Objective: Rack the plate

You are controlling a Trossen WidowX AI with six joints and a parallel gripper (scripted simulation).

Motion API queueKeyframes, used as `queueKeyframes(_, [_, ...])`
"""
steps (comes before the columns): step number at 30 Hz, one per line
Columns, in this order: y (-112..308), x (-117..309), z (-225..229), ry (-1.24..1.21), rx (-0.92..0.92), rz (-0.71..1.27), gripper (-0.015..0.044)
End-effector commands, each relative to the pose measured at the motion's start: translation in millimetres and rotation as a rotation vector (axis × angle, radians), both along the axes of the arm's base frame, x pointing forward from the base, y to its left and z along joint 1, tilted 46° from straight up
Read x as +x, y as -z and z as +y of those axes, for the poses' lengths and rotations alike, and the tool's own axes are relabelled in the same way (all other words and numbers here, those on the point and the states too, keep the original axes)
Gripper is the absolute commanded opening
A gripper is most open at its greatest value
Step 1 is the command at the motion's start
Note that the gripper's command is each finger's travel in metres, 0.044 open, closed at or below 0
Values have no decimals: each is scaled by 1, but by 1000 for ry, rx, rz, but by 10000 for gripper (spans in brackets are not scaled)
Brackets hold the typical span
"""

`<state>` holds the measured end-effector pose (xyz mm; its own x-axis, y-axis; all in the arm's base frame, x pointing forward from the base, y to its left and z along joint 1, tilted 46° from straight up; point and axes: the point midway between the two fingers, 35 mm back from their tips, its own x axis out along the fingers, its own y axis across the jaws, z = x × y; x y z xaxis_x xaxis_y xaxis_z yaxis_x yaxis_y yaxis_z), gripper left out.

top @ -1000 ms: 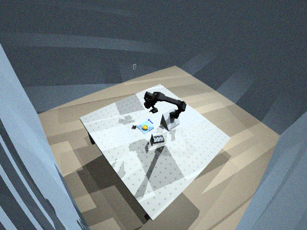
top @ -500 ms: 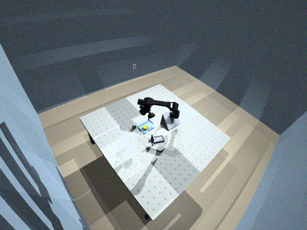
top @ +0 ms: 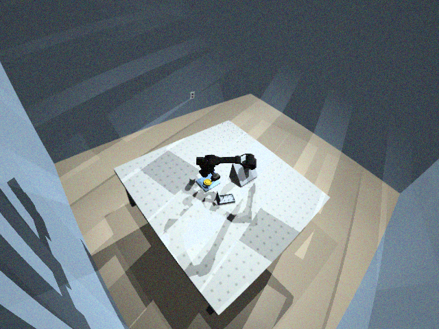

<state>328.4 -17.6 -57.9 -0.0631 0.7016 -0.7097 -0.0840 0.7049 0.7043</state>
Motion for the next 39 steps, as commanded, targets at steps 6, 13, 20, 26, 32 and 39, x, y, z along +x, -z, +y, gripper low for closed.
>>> queueKeyframes(6, [11,-1,9,12,4,-3,400])
queueKeyframes(13, [19,-2,17,12,5,-3,400])
queueKeyframes(20, [28,-3,24,12,5,-3,400])
queueKeyframes(26, [35,-4,31,12,6,-3,400])
queueKeyframes(32, [42,-5,37,12,7,-3,400])
queueKeyframes(39, [48,-6,43,12,8,-3,400])
